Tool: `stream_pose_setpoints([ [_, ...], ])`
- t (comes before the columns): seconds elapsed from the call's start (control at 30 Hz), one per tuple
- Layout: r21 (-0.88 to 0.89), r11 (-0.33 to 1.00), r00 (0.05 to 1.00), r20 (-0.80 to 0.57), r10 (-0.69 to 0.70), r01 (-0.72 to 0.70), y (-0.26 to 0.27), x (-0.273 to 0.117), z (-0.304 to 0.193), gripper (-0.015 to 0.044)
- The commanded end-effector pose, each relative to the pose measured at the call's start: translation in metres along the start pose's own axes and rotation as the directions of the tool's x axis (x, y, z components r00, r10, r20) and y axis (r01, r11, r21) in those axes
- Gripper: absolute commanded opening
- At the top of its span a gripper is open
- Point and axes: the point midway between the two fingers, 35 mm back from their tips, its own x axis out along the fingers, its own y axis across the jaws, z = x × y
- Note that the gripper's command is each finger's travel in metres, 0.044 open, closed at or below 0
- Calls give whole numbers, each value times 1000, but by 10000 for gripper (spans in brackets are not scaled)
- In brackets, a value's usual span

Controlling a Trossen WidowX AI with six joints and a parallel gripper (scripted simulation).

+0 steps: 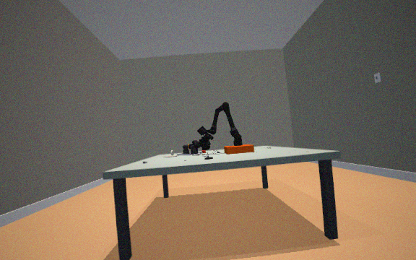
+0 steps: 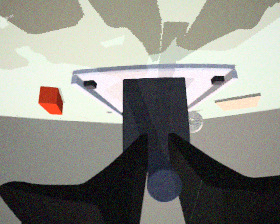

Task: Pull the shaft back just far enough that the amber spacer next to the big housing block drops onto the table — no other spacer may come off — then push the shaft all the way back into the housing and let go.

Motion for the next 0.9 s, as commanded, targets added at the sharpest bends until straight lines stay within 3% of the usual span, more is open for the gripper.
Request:
stream_pose_setpoints([
  [0.0,2,1000,1000,1,1,-1,1,-1,1,0],
  [0.87,2,1000,1000,1,1,-1,1,-3,2,0],
])
